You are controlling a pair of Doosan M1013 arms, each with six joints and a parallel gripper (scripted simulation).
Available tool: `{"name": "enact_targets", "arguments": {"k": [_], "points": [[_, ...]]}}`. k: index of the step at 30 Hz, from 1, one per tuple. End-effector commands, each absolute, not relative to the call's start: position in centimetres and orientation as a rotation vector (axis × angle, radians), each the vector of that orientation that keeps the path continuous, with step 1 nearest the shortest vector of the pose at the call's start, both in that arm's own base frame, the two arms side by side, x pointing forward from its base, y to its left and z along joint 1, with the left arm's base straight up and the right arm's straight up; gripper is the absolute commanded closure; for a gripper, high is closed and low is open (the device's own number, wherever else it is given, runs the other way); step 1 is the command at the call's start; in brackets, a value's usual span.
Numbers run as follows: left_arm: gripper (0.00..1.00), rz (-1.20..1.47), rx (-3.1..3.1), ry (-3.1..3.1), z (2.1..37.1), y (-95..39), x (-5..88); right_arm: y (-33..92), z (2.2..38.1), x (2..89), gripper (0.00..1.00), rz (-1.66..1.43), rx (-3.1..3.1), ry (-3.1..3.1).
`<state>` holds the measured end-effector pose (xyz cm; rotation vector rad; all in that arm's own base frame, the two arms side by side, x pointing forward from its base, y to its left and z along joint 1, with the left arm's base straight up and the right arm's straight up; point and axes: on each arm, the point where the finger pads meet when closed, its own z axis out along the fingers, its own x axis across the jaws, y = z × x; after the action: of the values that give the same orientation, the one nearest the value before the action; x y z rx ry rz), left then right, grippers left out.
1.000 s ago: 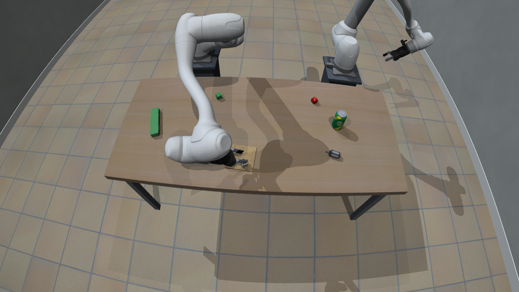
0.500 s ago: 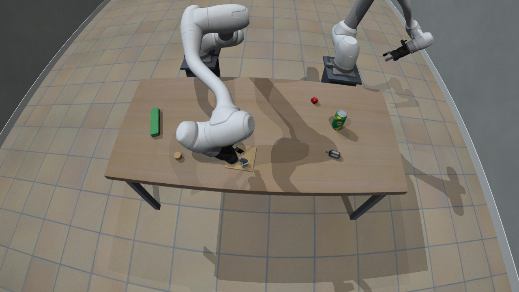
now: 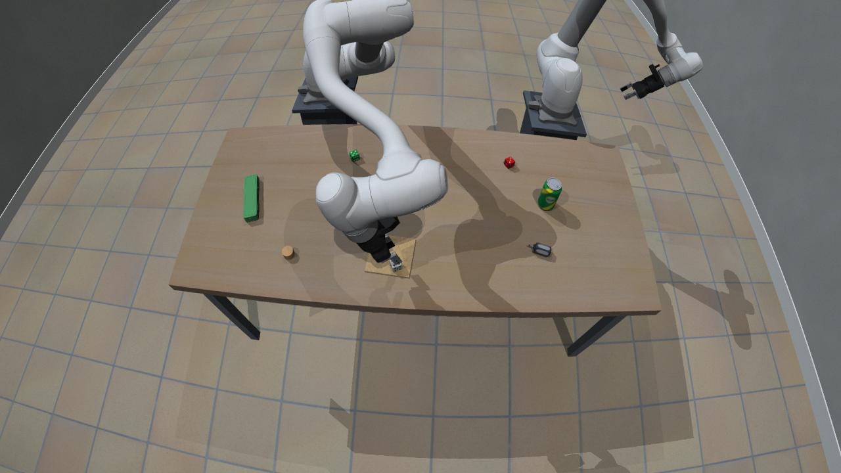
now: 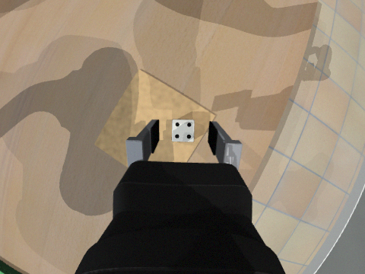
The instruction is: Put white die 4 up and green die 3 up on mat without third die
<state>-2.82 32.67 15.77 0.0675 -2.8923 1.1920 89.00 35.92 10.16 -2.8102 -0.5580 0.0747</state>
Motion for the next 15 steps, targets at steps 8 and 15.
{"name": "enact_targets", "arguments": {"k": [8, 15], "points": [[0.00, 1.194, 0.073, -2.882, 15.88, 32.32, -3.24, 36.01, 10.00, 88.82, 0.00, 0.043, -2.943, -0.574], [0.00, 1.194, 0.073, -2.882, 15.88, 32.32, -3.24, 36.17, 10.05, 88.77, 0.00, 0.000, -3.083, -0.601]]}}
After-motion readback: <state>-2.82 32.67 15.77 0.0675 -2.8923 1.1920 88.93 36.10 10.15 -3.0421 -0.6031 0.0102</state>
